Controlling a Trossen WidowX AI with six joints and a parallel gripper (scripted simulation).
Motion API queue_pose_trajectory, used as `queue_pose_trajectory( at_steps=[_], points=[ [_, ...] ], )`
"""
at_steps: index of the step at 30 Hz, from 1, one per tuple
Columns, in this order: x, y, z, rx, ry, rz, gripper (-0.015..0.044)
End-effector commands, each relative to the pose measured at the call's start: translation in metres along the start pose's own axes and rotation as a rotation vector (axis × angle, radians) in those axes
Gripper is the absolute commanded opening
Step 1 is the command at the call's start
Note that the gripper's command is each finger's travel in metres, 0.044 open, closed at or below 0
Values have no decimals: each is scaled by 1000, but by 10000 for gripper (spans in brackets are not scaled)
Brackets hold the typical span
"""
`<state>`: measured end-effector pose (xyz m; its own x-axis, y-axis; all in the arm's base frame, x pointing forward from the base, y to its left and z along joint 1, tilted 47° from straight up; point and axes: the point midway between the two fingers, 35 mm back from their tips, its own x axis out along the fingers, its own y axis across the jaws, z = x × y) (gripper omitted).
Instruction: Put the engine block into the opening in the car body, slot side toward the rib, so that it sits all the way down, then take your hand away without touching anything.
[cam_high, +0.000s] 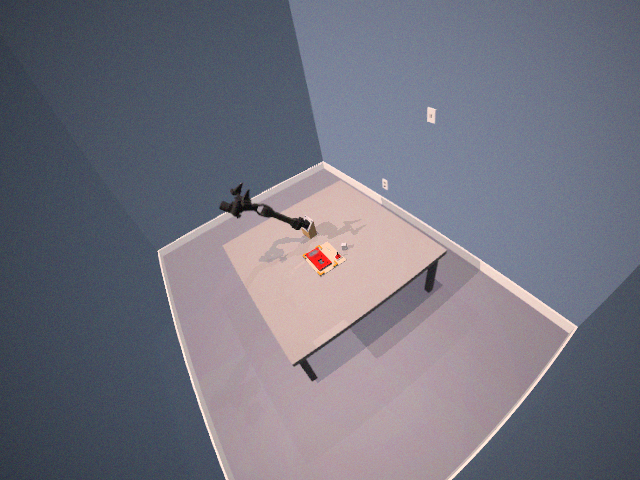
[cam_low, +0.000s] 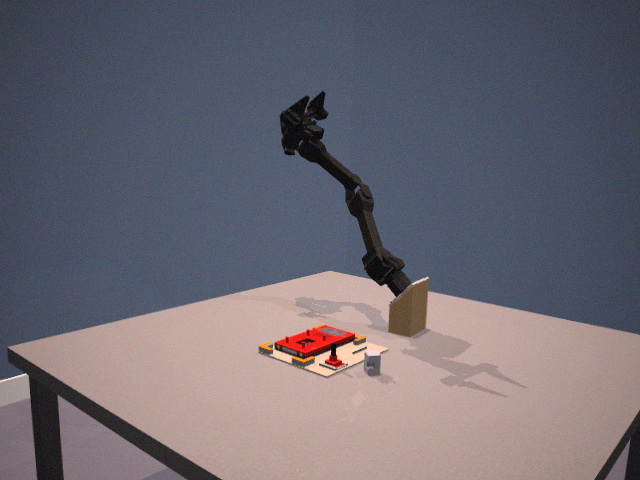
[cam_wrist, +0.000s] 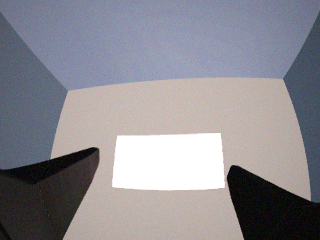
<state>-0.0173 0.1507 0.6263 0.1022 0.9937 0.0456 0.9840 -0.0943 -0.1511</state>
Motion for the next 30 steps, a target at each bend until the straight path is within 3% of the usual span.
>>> queue_pose_trajectory(
  at_steps=[1,30],
  points=[
    [0,0,0,0,0,0,426],
    [9,147,-7,888,164,162,440]
  ],
)
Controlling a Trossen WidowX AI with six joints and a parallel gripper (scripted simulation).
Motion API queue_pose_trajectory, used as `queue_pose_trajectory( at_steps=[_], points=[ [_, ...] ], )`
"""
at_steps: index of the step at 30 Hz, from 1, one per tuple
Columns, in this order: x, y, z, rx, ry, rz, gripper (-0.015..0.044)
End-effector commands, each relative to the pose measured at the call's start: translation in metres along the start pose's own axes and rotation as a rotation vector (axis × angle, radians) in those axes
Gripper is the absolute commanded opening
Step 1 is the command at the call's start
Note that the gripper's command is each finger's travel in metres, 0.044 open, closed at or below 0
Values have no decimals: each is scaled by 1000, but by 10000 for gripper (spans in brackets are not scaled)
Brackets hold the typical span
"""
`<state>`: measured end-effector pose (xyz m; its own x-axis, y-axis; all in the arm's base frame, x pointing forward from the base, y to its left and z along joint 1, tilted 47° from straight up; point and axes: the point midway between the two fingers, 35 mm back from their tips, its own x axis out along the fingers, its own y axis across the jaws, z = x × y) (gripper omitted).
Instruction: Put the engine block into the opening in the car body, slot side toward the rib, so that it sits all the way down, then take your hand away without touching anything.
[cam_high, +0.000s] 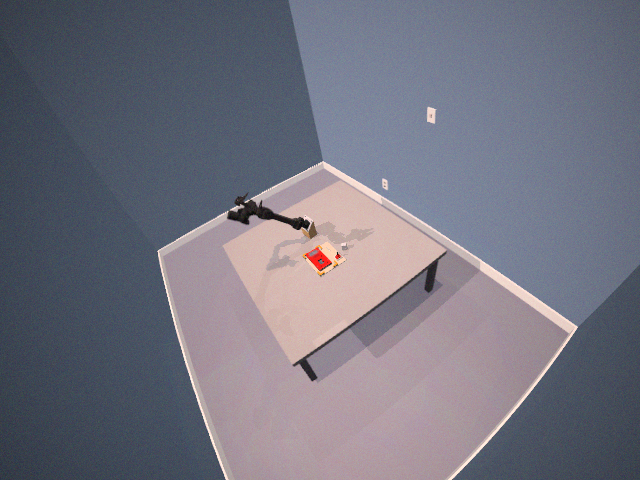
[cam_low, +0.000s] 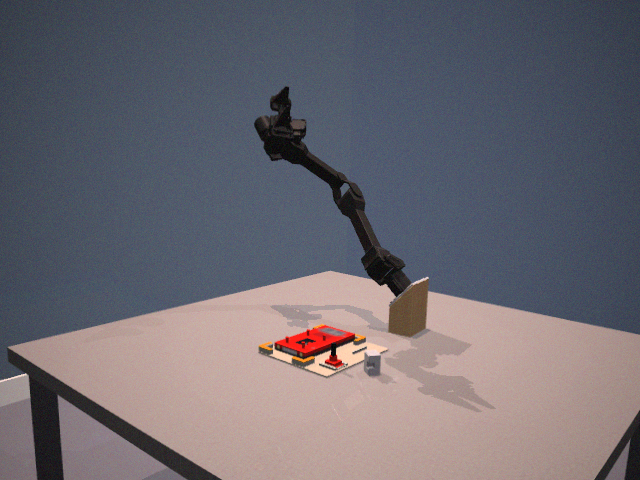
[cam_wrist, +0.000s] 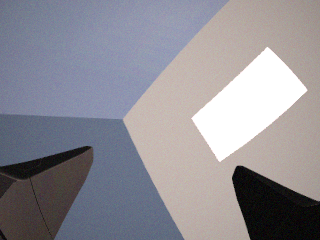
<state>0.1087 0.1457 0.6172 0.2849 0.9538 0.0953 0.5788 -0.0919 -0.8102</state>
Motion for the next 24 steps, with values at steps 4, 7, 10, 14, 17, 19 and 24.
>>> queue_pose_trajectory(
  at_steps=[4,7,10,14,17,19,24],
  points=[
    [8,28,-22,139,53,38,440],
    [11,39,-31,171,80,50,440],
    [15,50,-38,238,98,64,440],
    [21,68,-48,359,122,88,440],
    [26,84,-56,458,144,108,440],
    [29,94,-60,523,158,122,440],
    [38,121,-70,682,196,158,440]
  ],
)
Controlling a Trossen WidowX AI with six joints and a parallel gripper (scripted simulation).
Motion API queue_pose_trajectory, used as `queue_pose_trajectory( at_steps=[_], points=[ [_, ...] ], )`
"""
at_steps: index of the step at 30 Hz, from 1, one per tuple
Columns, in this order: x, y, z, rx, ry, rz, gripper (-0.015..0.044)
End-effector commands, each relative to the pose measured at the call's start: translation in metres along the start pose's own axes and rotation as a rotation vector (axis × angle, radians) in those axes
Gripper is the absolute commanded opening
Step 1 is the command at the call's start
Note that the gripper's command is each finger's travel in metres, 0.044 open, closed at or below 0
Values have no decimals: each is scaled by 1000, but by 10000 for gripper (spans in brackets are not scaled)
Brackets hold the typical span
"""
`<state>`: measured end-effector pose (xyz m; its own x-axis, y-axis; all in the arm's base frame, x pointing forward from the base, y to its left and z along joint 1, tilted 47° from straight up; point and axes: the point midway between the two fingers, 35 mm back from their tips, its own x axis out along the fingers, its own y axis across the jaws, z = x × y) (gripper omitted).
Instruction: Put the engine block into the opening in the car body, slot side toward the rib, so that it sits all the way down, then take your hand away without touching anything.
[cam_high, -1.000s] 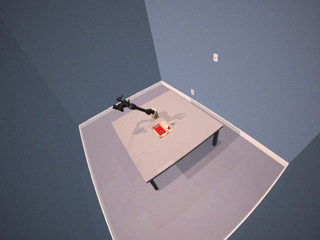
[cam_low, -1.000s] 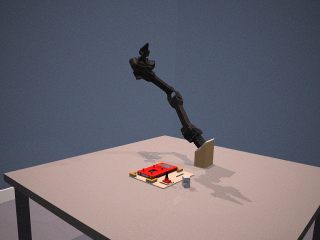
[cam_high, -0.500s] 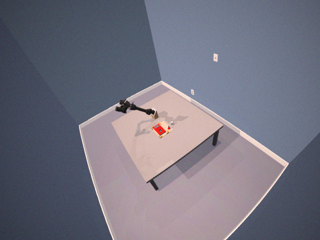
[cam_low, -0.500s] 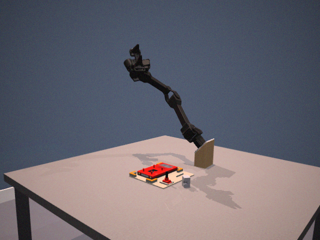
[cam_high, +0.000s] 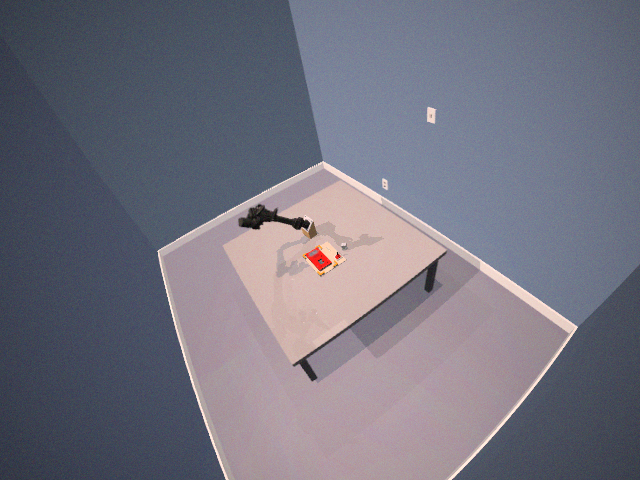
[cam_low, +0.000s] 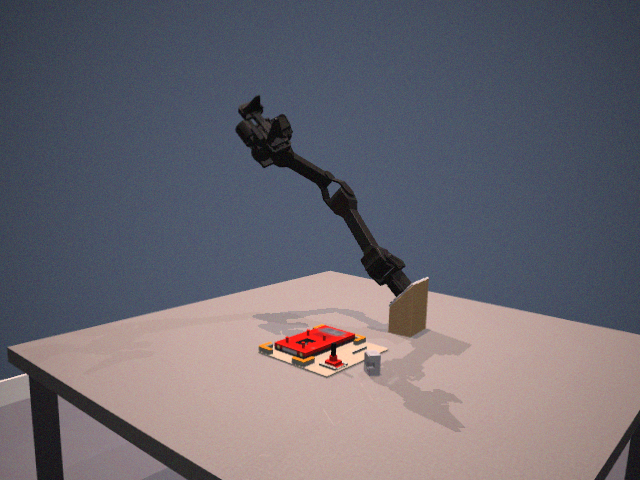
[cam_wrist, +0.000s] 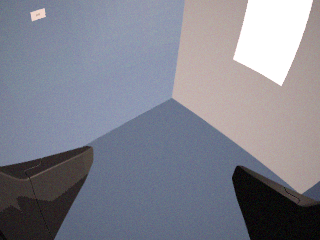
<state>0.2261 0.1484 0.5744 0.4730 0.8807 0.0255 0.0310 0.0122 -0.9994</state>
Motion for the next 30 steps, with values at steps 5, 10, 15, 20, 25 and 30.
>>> queue_pose_trajectory(
  at_steps=[5,10,15,20,25,30],
  points=[
    [24,30,-33,251,66,66,440],
    [38,51,-51,408,114,107,440],
    [51,73,-68,565,171,148,440],
    [63,98,-84,719,234,189,440],
    [75,124,-98,870,306,229,440],
    [85,151,-110,1017,387,267,440]
  ],
)
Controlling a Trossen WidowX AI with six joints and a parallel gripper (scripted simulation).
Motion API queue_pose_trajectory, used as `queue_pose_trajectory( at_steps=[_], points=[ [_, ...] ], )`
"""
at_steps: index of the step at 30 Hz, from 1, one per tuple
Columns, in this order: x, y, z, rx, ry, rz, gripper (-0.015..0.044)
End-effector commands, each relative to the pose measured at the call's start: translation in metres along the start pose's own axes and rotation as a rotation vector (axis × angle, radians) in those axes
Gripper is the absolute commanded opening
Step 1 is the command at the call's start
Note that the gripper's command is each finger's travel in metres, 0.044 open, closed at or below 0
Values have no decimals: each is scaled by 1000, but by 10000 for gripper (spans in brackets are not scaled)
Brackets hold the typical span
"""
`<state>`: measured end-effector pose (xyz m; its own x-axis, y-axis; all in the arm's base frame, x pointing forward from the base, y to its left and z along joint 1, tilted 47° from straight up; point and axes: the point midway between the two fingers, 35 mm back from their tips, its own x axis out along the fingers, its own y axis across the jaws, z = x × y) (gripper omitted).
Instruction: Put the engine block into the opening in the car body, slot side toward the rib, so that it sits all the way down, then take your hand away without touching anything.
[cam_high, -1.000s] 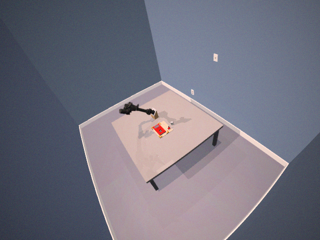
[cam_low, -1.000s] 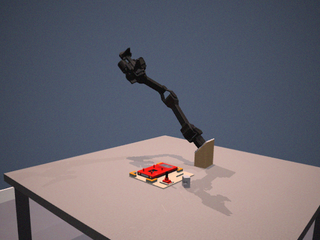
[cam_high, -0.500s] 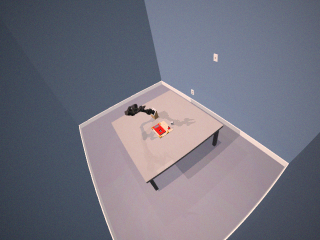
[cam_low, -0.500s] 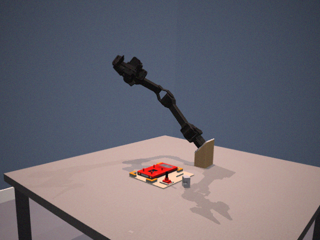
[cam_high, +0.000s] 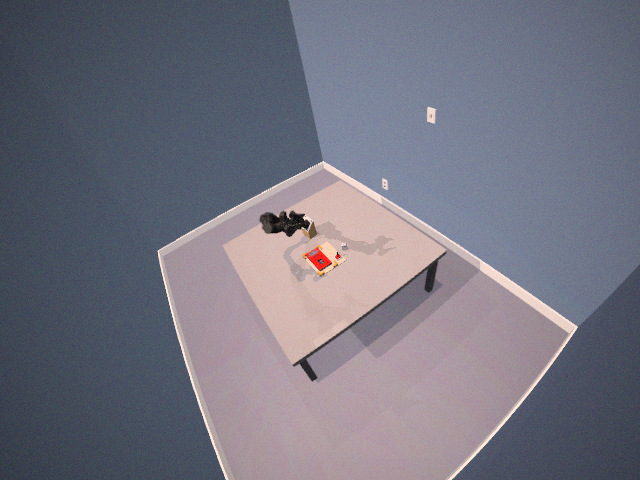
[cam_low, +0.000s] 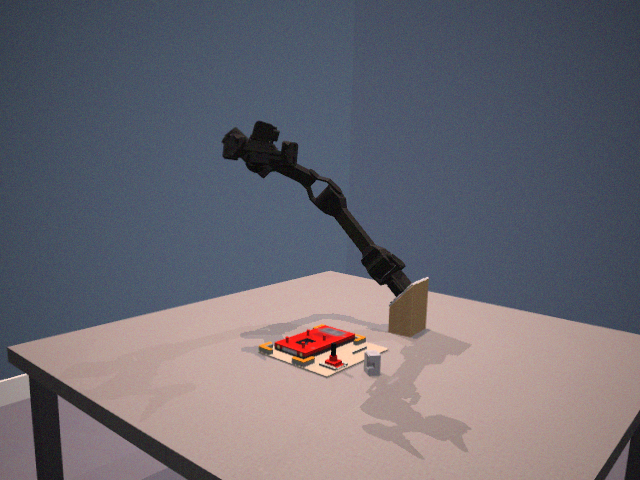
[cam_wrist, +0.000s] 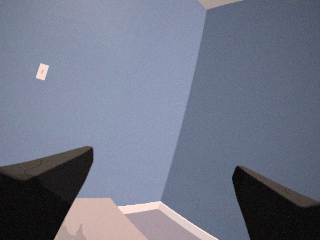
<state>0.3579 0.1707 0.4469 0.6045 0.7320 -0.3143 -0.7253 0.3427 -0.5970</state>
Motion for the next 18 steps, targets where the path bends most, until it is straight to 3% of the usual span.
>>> queue_pose_trajectory(
  at_steps=[1,18],
  points=[
    [18,6,-21,120,67,24,440],
    [80,42,-103,602,383,54,440]
  ],
)
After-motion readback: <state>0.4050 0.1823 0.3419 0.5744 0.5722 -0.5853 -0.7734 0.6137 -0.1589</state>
